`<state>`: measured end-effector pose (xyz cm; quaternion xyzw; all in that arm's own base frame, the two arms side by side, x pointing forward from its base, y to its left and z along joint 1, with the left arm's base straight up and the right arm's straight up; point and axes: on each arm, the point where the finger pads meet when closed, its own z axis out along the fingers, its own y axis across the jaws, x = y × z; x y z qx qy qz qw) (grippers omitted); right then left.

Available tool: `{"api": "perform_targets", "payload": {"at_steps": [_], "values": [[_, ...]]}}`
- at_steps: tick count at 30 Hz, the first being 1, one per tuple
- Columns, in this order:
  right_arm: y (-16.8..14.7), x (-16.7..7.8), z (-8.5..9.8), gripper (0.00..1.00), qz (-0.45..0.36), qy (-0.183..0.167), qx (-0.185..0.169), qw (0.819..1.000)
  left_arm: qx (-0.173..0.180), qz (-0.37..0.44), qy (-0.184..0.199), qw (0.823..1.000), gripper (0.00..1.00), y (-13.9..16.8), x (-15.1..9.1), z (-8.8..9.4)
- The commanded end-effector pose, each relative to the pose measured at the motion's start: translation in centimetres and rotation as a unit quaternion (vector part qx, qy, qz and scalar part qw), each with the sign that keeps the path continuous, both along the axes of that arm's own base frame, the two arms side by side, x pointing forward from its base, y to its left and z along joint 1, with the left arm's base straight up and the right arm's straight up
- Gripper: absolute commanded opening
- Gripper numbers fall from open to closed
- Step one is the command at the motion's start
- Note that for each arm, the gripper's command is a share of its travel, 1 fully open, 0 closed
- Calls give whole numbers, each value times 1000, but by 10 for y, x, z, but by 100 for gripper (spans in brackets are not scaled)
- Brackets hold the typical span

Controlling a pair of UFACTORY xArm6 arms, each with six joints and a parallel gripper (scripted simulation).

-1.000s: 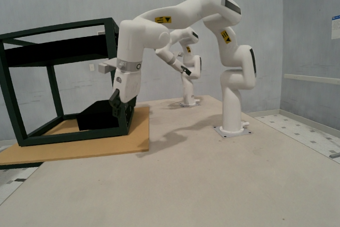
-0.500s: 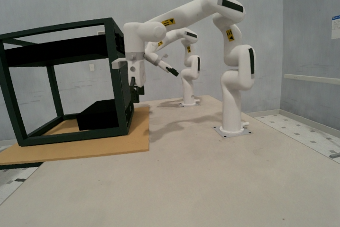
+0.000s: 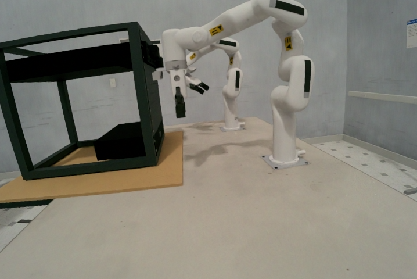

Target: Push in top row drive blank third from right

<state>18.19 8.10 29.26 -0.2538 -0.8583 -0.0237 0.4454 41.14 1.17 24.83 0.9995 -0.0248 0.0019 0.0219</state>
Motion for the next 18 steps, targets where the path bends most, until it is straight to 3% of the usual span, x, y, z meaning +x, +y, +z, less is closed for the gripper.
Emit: {"api": "perform_targets", "payload": {"at_steps": [1, 13, 15, 18], "values": [[-28, 13, 1, 100, -74, -1, 2, 997, 11, 12, 0, 1000, 100, -6, -4, 2], [-108, 18, 1, 100, -270, -1, 1, 963, 22, 25, 0, 999, 100, -12, -11, 3], [-108, 18, 1, 100, -270, -1, 1, 963, 22, 25, 0, 999, 100, -12, -11, 3], [-136, 12, 1, 100, -338, -2, 1, 941, 22, 25, 0, 999, 100, -12, -11, 3]]}}
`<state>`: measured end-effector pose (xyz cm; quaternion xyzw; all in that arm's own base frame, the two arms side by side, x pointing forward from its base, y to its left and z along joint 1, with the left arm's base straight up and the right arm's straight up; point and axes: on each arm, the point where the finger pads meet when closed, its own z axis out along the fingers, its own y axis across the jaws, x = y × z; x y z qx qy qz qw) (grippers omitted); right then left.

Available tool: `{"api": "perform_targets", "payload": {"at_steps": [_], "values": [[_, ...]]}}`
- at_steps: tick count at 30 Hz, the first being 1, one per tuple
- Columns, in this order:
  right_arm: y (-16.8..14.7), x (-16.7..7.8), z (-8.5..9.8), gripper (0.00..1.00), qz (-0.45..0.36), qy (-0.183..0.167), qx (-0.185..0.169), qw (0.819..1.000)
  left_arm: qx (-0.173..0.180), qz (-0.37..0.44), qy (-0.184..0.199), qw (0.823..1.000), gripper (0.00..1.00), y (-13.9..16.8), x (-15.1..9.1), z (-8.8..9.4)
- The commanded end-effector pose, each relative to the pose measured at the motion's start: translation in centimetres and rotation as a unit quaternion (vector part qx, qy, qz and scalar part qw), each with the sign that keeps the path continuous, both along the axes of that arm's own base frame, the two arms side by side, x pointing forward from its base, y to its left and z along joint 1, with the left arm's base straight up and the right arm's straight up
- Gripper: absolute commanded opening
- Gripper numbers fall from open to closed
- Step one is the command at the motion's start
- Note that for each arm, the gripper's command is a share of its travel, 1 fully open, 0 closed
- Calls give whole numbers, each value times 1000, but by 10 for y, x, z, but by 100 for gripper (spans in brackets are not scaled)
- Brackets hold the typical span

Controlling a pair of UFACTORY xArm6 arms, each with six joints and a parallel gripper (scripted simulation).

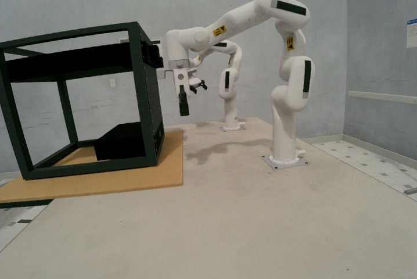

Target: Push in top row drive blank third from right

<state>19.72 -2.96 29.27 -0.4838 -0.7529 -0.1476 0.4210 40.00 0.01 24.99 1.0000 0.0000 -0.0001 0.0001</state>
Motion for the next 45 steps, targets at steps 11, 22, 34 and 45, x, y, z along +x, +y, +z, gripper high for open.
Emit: {"api": "perform_targets", "payload": {"at_steps": [11, 22, 34, 45], "values": [[-91, -36, 1, 100, -241, -2, 0, 970, 1, -4, -2, 1000, 100, -1, 1, 1], [-133, -78, 1, 100, -381, -2, 0, 925, 6, -18, -1, 1000, 100, -2, 0, 1], [-152, -110, 1, 100, -467, -2, 0, 884, 16, -53, 1, 998, 100, -6, 0, 2], [-157, -121, 1, 100, -492, -2, 0, 871, 36, -117, 4, 992, 100, -12, -1, 2]]}}
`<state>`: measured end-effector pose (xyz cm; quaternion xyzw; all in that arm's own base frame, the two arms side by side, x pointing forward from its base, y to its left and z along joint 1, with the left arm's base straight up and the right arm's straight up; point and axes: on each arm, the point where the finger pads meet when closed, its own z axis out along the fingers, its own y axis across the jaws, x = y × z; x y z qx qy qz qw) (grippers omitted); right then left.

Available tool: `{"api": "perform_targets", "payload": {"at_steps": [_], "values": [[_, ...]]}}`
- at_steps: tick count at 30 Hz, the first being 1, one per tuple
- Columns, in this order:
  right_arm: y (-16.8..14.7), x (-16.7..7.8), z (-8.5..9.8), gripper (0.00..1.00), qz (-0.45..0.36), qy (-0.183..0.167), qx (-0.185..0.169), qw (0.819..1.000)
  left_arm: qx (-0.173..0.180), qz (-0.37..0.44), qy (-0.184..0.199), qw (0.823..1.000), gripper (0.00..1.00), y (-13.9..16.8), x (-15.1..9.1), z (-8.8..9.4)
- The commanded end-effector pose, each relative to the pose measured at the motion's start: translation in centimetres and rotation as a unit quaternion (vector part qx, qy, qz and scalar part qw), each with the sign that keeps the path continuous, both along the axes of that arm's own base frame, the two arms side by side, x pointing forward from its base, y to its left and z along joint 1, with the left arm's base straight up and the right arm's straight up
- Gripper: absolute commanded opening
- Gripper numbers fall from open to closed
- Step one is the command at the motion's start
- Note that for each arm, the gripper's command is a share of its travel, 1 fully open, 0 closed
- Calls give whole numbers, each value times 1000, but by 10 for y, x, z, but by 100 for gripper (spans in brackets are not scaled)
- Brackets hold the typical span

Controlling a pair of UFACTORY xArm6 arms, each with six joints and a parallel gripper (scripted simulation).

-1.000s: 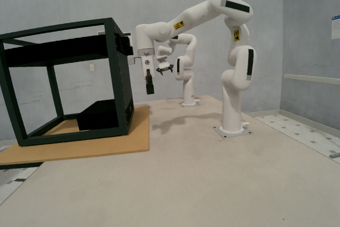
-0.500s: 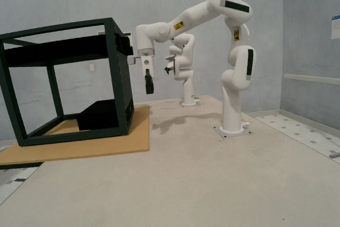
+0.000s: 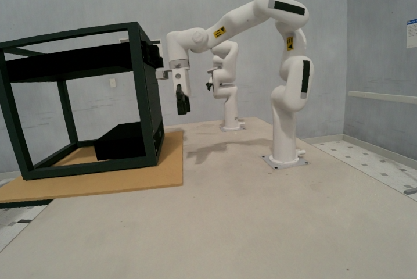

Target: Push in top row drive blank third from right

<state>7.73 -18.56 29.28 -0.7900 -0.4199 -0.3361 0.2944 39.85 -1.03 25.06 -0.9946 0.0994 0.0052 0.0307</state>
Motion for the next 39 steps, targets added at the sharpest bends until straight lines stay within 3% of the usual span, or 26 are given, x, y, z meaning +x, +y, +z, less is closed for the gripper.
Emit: {"api": "perform_targets", "payload": {"at_steps": [1, 20, 29, 35, 37, 39], "values": [[-1, -1, 1, 100, -3, 0, -1, 1000, 8, -25, 0, 1000, 100, -3, 1, 2], [-5, -2, -2, 100, -20, 23, -2, 1000, 53, -167, 11, 985, 100, -17, 0, 4], [-16, -7, -11, 100, -74, 92, -6, 993, 88, -275, 22, 957, 100, -28, 0, 8], [-30, -12, -20, 100, -137, 165, -11, 977, 115, -354, 32, 928, 100, -37, 0, 11], [-30, -12, -20, 100, -137, 165, -11, 977, 115, -354, 32, 928, 100, -37, 0, 11], [-35, -14, -23, 100, -163, 193, -13, 967, 125, -381, 35, 915, 100, -41, 0, 13]]}}
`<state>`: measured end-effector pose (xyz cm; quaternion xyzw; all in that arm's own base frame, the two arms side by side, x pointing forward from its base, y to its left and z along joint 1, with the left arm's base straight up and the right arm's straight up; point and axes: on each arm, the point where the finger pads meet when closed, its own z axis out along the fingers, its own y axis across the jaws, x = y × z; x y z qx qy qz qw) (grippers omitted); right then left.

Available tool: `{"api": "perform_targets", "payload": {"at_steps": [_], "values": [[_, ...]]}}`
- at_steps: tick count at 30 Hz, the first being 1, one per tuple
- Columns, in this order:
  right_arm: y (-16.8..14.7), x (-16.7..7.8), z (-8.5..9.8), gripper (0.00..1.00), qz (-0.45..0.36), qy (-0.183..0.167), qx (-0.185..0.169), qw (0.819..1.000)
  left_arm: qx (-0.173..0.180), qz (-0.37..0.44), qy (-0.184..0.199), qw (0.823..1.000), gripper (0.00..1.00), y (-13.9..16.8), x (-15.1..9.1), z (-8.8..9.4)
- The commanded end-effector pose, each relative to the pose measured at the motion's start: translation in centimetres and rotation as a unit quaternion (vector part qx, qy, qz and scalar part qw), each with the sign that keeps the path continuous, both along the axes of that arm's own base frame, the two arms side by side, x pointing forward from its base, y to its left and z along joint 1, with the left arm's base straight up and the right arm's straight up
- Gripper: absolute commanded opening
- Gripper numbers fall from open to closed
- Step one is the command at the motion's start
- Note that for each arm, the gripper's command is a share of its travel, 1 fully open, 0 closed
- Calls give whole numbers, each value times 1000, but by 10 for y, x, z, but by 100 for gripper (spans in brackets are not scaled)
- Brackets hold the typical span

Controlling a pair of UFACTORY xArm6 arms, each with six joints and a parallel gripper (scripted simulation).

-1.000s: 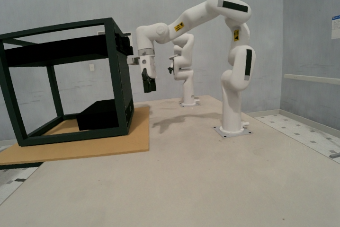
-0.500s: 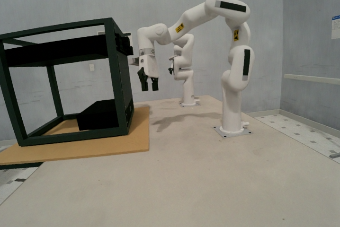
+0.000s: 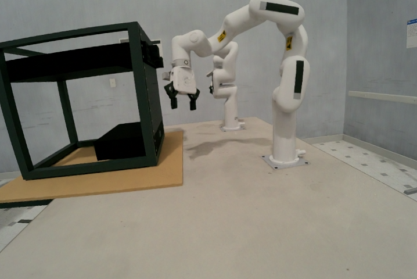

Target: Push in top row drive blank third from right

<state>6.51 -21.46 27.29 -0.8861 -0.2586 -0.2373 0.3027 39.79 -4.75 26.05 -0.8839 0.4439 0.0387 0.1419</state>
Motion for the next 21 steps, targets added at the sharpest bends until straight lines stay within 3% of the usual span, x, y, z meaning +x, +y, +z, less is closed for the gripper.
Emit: {"api": "perform_targets", "payload": {"at_steps": [1, 7, 13, 15, 21], "values": [[-9, -3, -5, 100, -42, 47, -5, 998, 16, -45, 4, 999, 100, -5, 1, 3], [-26, -10, -13, 100, -124, 125, -14, 984, 51, -137, 16, 989, 100, -16, 2, 8], [-43, -17, -20, 100, -205, 193, -23, 959, 90, -231, 31, 968, 100, -28, 4, 15], [-43, -17, -20, 100, -205, 193, -23, 959, 90, -231, 31, 968, 100, -28, 4, 15], [-62, -26, -26, 100, -300, 260, -34, 917, 133, -326, 46, 935, 100, -42, 6, 23]]}}
